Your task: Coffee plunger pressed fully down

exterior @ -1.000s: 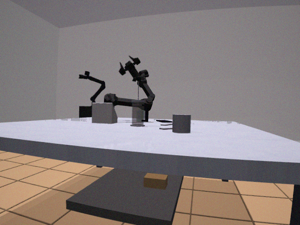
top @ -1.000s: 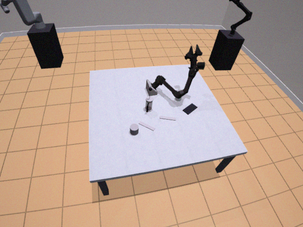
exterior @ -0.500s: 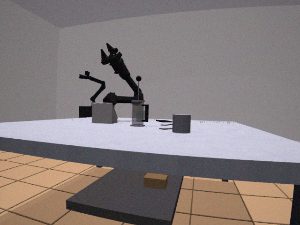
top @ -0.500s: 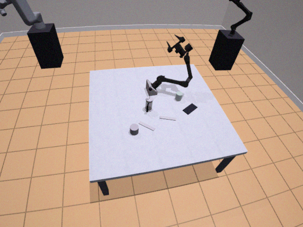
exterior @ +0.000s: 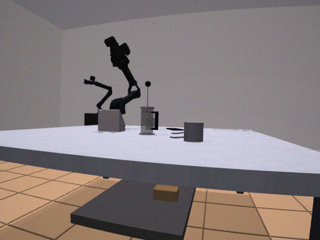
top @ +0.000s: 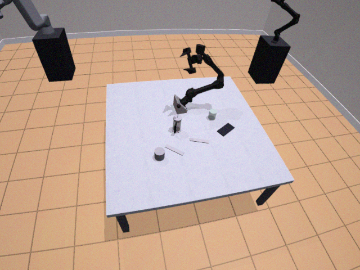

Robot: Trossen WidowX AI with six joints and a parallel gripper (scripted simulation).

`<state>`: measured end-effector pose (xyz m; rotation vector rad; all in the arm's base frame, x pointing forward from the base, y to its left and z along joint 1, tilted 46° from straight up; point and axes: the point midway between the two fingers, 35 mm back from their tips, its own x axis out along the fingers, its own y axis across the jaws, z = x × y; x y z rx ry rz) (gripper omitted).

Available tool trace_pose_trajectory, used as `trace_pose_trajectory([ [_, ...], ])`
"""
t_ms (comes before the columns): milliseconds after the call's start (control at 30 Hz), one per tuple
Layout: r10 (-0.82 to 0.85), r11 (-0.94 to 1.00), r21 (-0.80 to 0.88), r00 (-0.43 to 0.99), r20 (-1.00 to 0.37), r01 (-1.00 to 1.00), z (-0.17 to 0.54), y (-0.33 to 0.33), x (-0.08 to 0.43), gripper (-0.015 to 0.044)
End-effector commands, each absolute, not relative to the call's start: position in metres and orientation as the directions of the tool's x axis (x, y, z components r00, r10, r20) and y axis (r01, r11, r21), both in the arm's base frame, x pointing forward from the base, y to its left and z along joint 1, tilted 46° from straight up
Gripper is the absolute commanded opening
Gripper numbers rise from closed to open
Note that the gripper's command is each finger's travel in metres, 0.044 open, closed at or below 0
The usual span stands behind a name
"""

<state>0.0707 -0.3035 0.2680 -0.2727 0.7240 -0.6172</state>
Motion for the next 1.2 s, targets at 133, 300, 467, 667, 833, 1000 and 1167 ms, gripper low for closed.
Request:
trace_pose_trajectory([
  [133, -0.068, 0.886, 0.318, 0.774, -0.630, 0.337, 0.179, -0.269, 0.171, 0.0440],
  [300, 0.209, 0.702, 0.638, 0.765, -0.609, 0.316, 0.140, -0.233, 0.214, 0.0440],
  [467, 0.219, 0.692, 0.648, 0.763, -0.608, 0.318, 0.132, -0.226, 0.216, 0.0440],
  [667, 0.214, 0.691, 0.646, 0.761, -0.612, 0.325, 0.099, -0.196, 0.212, 0.0440],
  [833, 0.211, 0.690, 0.644, 0.760, -0.615, 0.329, 0.095, -0.192, 0.213, 0.0440],
  [1000, 0.211, 0.690, 0.644, 0.759, -0.615, 0.330, 0.091, -0.191, 0.216, 0.0440],
  [1167, 0.211, 0.691, 0.643, 0.759, -0.616, 0.330, 0.086, -0.190, 0.223, 0.0440],
])
